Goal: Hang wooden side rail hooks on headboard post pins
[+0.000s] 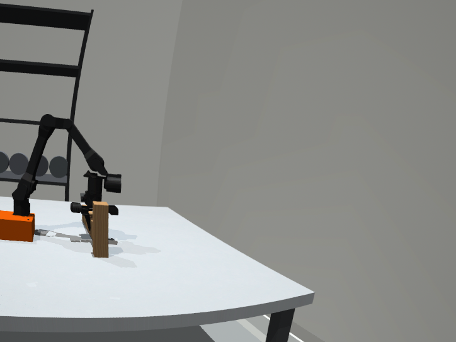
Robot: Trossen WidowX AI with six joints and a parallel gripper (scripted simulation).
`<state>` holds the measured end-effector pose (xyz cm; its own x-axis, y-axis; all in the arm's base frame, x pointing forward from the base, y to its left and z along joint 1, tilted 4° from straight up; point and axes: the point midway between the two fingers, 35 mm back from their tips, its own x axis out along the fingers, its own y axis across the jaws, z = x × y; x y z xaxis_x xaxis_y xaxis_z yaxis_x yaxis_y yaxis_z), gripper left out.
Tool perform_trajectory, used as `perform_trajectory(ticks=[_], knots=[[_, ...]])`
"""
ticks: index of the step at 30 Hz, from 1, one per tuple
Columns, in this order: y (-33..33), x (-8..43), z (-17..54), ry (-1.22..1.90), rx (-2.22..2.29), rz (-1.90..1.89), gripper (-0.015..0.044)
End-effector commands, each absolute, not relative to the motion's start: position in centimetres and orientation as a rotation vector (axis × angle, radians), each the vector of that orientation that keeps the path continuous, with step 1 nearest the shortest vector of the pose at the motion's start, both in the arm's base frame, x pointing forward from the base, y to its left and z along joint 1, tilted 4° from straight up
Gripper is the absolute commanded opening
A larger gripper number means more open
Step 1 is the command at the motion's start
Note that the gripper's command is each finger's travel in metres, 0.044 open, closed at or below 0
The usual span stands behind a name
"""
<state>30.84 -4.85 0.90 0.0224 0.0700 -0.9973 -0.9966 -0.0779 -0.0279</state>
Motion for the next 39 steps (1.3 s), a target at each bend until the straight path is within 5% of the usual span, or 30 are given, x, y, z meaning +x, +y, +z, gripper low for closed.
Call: perform_trajectory(ticks=[1, 39], knots=[[-4.92, 30.88, 1.14, 1.09, -1.239, 1.28, 0.0], [-5.34, 30.97, 1.08, 1.091, -1.239, 1.28, 0.0]])
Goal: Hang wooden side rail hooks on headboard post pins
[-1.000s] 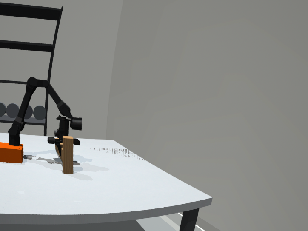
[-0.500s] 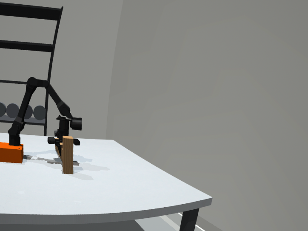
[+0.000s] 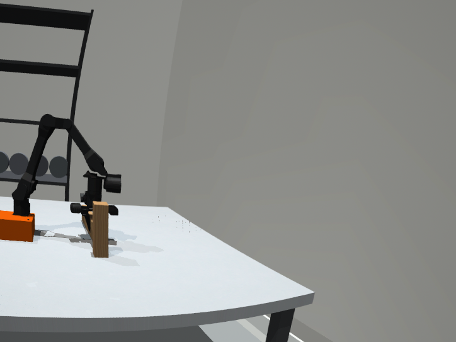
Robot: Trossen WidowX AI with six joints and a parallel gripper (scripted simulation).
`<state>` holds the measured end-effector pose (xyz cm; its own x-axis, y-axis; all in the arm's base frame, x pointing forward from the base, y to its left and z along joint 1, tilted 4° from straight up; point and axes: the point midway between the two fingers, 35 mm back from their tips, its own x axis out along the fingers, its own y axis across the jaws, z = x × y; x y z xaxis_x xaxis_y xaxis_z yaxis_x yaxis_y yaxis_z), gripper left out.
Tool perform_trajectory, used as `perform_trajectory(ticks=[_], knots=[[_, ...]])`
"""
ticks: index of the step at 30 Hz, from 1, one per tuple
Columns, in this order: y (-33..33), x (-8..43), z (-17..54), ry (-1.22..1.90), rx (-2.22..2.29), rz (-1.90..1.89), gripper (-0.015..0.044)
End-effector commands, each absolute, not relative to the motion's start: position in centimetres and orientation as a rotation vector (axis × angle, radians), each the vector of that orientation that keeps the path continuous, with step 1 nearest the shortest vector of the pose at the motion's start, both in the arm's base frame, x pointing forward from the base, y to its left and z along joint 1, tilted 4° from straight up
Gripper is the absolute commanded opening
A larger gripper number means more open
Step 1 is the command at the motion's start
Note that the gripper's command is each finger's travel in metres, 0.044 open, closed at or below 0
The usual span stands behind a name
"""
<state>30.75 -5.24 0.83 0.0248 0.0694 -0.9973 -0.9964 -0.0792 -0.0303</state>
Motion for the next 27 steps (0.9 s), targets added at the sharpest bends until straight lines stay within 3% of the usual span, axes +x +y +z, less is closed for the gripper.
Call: perform_trajectory(ticks=[1, 27], knots=[[-5.35, 30.98, 1.1, 1.091, -1.239, 1.28, 0.0], [-5.64, 31.08, 1.03, 1.091, -1.239, 1.279, 0.0]])
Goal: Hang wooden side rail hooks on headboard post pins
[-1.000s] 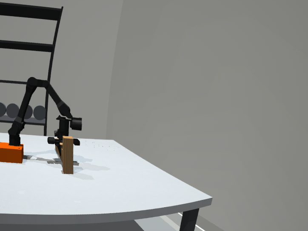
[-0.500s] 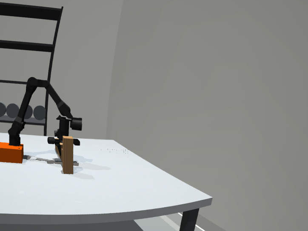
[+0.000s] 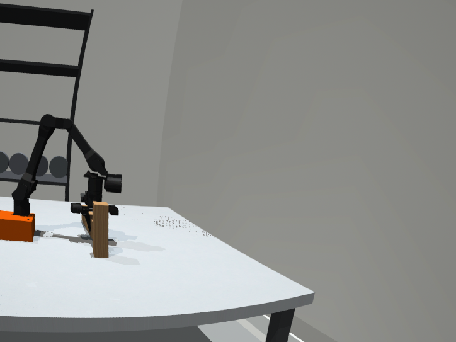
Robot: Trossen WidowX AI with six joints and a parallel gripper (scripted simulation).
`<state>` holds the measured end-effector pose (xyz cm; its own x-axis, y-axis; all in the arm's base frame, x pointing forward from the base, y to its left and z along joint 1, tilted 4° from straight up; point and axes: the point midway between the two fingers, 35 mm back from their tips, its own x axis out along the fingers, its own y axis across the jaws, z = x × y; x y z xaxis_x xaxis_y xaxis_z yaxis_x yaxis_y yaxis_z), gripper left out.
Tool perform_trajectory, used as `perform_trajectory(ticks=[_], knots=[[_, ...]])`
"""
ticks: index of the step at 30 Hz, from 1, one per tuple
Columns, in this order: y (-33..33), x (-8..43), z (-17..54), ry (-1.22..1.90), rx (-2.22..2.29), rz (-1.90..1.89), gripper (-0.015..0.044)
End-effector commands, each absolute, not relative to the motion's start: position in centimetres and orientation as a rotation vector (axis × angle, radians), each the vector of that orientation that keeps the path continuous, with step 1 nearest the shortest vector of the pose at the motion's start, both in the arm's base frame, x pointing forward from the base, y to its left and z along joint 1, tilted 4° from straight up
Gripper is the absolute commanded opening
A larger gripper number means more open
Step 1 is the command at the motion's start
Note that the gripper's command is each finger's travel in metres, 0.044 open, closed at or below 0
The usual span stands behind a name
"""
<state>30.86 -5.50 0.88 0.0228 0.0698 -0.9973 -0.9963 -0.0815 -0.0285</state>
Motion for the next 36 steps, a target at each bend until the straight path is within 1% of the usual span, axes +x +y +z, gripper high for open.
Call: perform_trajectory(ticks=[1, 36], knots=[[-5.65, 31.07, 1.02, 1.091, -1.239, 1.279, 0.0], [-6.05, 30.89, 1.03, 1.091, -1.239, 1.279, 0.0]])
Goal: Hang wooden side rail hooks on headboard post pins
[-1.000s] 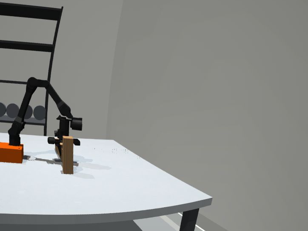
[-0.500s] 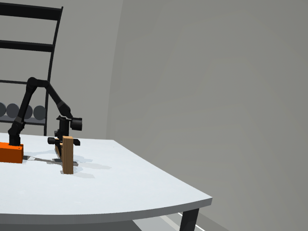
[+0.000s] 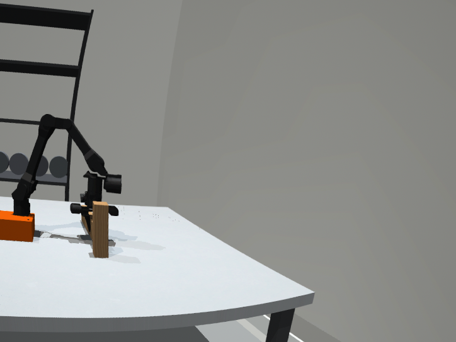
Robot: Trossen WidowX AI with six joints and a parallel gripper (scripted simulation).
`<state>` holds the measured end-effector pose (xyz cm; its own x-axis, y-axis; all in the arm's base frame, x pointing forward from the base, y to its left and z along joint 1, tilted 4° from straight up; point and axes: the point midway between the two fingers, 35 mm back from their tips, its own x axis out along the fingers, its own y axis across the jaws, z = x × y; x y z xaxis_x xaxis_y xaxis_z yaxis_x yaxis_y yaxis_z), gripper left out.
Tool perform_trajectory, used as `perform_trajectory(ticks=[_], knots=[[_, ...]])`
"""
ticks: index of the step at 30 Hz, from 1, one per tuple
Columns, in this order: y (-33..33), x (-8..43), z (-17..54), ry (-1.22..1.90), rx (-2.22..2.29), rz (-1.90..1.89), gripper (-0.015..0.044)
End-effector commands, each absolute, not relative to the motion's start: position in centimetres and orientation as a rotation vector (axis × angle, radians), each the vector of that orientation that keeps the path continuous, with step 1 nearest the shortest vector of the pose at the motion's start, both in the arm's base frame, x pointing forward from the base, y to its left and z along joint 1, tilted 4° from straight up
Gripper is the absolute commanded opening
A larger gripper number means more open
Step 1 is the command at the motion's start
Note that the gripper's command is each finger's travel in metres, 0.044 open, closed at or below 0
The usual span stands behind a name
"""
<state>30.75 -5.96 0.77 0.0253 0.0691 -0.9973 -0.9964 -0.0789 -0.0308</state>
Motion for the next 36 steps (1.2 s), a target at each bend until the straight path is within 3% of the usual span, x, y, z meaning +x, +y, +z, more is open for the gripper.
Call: perform_trajectory(ticks=[1, 36], knots=[[-6.07, 30.9, 1.04, 1.091, -1.239, 1.279, 0.0], [-6.46, 31.02, 0.96, 1.091, -1.24, 1.279, 0.0]])
